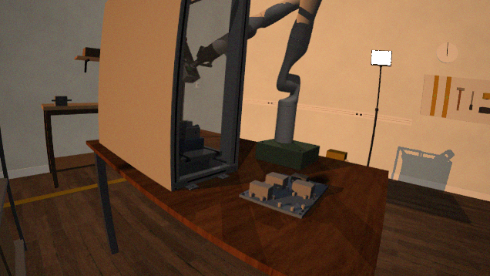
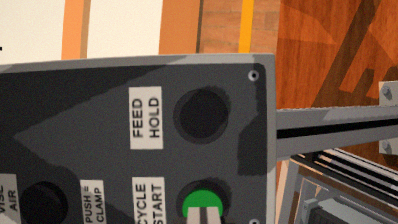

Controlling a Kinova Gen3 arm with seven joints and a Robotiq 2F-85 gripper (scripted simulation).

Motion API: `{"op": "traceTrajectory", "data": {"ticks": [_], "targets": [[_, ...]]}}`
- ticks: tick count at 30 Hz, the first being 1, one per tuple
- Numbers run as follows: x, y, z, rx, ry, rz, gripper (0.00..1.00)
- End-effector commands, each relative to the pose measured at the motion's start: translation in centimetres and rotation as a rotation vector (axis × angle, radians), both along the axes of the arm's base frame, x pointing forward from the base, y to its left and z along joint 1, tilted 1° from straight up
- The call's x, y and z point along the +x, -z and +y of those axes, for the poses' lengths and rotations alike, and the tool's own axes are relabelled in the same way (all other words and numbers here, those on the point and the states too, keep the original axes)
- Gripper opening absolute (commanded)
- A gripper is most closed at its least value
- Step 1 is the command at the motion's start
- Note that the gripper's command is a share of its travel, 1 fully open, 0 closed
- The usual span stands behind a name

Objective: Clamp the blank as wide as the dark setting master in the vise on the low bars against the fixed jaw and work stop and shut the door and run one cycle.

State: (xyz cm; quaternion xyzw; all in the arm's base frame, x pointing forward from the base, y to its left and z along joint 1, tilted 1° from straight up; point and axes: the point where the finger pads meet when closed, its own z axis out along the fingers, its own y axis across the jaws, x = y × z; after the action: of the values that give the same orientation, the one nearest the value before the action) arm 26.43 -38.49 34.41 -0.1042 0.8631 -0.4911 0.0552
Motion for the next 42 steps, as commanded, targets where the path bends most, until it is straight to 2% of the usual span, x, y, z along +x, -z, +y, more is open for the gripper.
{"op": "traceTrajectory", "data": {"ticks": [1, 14, 19, 42], "targets": [[-0.4, -1.1, 1.8, -0.001, 0.0, -0.001, 0.1], [-0.5, -1.5, 2.3, -0.001, 0.0, -0.001, 0.1], [-1.1, -3.0, 4.8, -0.001, 0.0, -0.001, 0.1], [-1.3, -3.4, 5.4, -0.001, 0.0, -0.001, 0.1]]}}
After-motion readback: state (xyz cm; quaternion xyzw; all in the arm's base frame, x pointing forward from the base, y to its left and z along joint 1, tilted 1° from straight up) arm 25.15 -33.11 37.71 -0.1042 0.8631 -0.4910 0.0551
